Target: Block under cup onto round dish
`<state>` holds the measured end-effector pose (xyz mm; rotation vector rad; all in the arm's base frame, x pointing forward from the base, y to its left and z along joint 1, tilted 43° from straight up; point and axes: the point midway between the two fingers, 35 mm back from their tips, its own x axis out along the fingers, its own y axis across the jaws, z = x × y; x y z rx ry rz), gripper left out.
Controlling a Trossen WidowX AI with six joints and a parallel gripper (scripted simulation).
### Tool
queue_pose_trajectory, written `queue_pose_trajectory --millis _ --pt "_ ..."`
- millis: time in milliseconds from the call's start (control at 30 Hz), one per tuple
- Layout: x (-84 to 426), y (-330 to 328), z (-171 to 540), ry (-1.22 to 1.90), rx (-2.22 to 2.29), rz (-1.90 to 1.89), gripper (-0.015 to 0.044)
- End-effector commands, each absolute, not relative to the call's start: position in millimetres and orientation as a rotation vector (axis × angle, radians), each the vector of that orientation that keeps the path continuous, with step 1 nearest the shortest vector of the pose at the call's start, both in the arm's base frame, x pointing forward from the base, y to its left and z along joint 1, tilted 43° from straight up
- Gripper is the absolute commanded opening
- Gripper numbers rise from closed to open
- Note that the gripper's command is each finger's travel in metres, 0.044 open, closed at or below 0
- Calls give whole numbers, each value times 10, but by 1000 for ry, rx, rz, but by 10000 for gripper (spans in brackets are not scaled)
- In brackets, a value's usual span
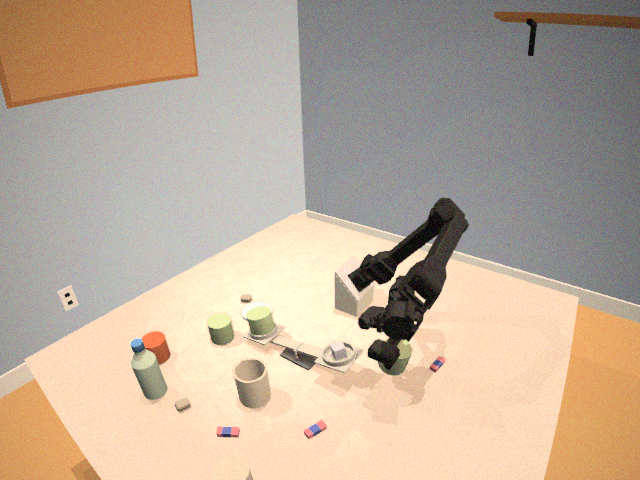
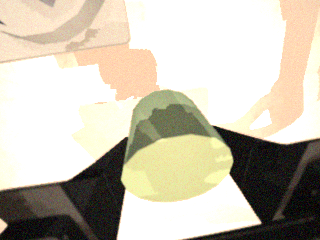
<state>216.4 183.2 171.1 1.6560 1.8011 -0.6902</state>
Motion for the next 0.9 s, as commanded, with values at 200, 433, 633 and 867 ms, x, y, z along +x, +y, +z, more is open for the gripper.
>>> queue_pose_trajectory --millis 200,433,633,867 --pt "2126 2035 1488 1803 1658 -697 0" --pt "2125 2072 1450 1803 1658 -697 0" --pt "2120 2140 1378 1803 1658 -697 0" --pt "2121 2143 1392 1808 1657 -691 105"
